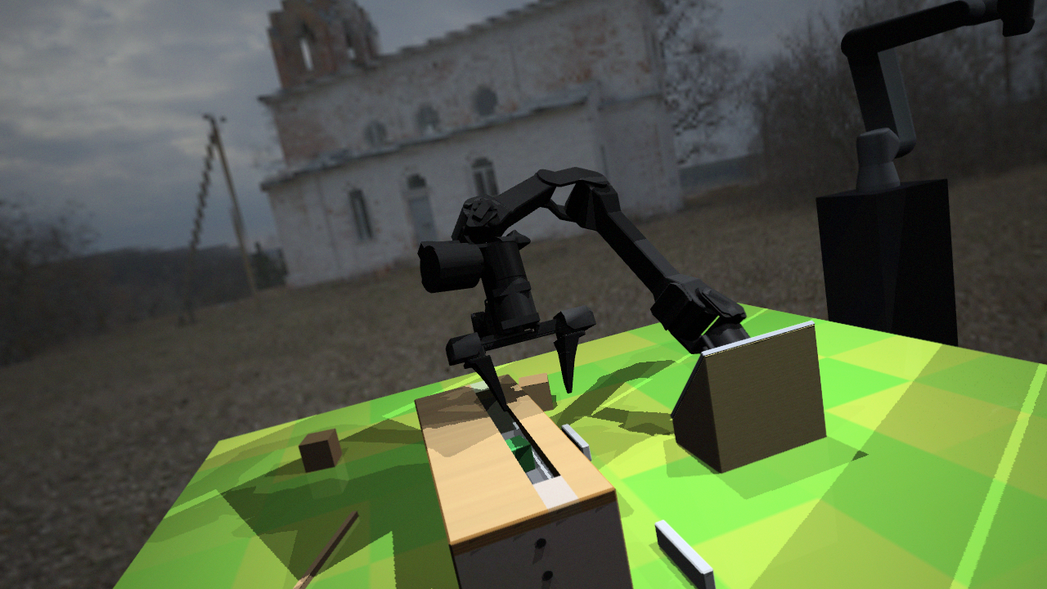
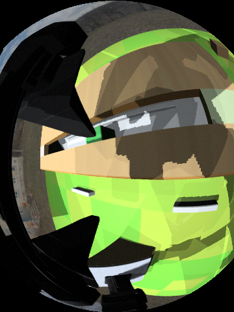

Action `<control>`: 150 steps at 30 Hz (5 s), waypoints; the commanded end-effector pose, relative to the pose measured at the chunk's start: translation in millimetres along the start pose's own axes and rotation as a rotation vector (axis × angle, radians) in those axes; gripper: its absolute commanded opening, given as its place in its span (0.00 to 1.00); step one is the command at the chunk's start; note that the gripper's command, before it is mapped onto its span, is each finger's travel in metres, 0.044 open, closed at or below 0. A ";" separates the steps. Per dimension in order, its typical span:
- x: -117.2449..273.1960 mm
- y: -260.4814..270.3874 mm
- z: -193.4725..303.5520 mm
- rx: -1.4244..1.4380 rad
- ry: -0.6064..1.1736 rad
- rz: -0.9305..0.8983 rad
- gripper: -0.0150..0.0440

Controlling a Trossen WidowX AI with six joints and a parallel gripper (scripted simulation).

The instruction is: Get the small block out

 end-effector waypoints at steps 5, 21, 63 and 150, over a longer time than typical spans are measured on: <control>-12.7 -1.5 -5.9 0.007 -0.005 0.003 0.93; -35.9 -3.3 -17.7 0.006 -0.007 0.003 0.93; -67.3 5.3 58.3 -0.001 -0.001 0.000 0.93; -90.3 14.1 123.1 -0.002 0.002 -0.002 0.93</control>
Point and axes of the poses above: the point midway between the two fingers, 35 mm back from their tips, its own x axis back along the fingers, its own y axis across the jaws, z = x × y, the point moved 3 cm from there along x, back along the fingers, and after that the axes turned 6 degrees about x, right-handed, at the moved point
